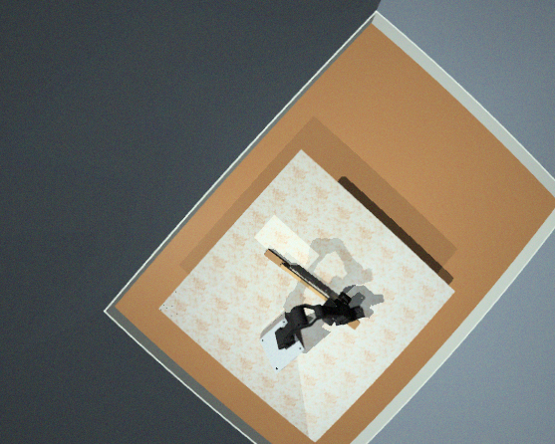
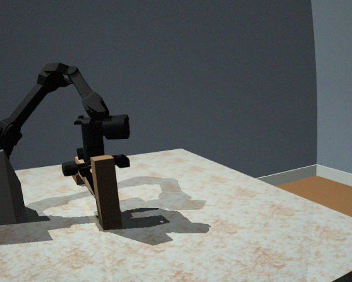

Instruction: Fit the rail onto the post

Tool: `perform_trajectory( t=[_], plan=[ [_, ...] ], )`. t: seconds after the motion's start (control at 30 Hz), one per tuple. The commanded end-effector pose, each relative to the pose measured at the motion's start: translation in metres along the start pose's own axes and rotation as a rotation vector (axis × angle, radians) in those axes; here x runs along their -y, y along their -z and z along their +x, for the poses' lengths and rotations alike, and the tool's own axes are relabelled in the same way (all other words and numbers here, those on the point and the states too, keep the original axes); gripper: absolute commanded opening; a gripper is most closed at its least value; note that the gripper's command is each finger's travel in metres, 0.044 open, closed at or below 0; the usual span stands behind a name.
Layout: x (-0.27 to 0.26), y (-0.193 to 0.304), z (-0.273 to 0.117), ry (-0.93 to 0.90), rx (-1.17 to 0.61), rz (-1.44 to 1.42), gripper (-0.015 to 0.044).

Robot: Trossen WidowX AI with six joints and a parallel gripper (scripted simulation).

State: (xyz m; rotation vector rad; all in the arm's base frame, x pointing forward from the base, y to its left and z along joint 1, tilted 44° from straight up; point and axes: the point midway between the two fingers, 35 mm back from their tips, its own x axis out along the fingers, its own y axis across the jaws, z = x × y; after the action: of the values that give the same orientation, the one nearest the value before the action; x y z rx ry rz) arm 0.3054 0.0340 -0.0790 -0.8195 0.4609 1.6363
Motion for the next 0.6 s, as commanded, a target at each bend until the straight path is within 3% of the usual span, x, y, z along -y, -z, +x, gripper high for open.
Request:
perform_trajectory(
  t=[0.0, 0.57],
  plan=[
    [0.0016, 0.0041, -0.0020, 0.006, -0.005, -0.001, 0.0000],
    [0.0016, 0.0076, -0.0010, 0.006, -0.005, -0.001, 0.0000]
  ],
)
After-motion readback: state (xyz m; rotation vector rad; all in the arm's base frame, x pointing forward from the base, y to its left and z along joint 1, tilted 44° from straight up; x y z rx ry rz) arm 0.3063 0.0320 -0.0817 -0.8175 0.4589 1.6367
